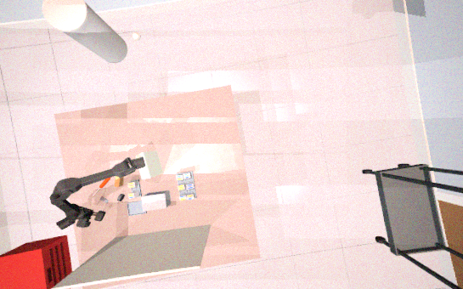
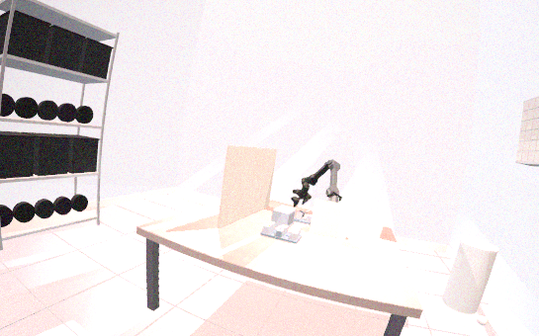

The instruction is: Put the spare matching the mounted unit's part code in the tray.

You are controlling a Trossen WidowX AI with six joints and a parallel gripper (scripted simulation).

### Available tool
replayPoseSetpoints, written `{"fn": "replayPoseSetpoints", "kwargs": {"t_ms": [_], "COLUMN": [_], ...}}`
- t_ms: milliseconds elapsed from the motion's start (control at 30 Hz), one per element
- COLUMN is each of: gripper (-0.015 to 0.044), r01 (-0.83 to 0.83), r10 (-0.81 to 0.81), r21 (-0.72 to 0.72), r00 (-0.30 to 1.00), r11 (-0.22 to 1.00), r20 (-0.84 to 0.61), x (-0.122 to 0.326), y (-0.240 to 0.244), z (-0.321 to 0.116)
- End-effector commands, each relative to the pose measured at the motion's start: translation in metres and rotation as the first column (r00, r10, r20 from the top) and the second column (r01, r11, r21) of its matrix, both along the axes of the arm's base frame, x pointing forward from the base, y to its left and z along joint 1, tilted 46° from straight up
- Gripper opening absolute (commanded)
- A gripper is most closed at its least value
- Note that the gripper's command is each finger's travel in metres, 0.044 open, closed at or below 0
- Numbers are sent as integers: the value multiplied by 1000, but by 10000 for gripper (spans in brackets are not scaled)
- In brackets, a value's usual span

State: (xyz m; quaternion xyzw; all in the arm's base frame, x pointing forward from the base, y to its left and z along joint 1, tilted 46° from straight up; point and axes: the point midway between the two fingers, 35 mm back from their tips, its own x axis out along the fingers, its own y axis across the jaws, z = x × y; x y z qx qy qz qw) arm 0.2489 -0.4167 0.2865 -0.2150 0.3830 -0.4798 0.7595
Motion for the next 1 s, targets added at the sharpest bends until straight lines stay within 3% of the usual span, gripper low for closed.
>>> {"fn": "replayPoseSetpoints", "kwargs": {"t_ms": [0,267,500,833,967], "gripper": [440,440,440,440,440], "r01": [-36,-64,-34,10,-2], "r10": [37,108,156,151,148], "r21": [130,347,434,338,301], "r00": [999,988,955,883,874], "r11": [991,936,900,941,953], "r20": [-5,-109,-251,-445,-464], "x": [45,114,140,128,121], "y": [36,137,240,405,427], "z": [-36,-108,-156,-197,-199]}}
